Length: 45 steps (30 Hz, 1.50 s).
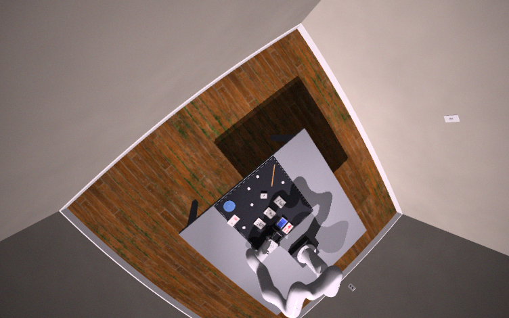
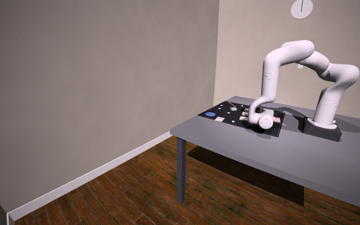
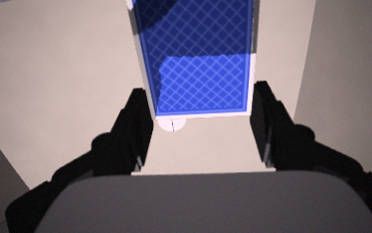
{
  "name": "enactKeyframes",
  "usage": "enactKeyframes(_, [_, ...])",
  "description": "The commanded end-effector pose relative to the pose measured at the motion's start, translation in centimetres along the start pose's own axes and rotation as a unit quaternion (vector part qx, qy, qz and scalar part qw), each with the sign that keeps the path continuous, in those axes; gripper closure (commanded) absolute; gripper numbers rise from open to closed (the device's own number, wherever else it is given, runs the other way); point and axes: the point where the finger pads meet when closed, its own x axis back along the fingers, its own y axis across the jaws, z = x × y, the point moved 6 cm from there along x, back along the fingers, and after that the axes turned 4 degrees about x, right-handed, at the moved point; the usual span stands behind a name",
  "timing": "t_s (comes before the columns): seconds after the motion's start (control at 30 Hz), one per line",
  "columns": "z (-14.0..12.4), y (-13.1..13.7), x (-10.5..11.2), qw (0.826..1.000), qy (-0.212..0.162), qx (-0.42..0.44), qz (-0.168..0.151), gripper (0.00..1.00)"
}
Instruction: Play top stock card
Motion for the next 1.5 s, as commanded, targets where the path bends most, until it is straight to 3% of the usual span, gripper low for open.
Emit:
enactKeyframes(0.0, [0.4,0.08,-0.09,1.0,0.0,-0.001,0.0,0.28])
enactKeyframes(1.47, [1.06,0.13,-0.28,1.0,0.0,-0.001,0.0,0.27])
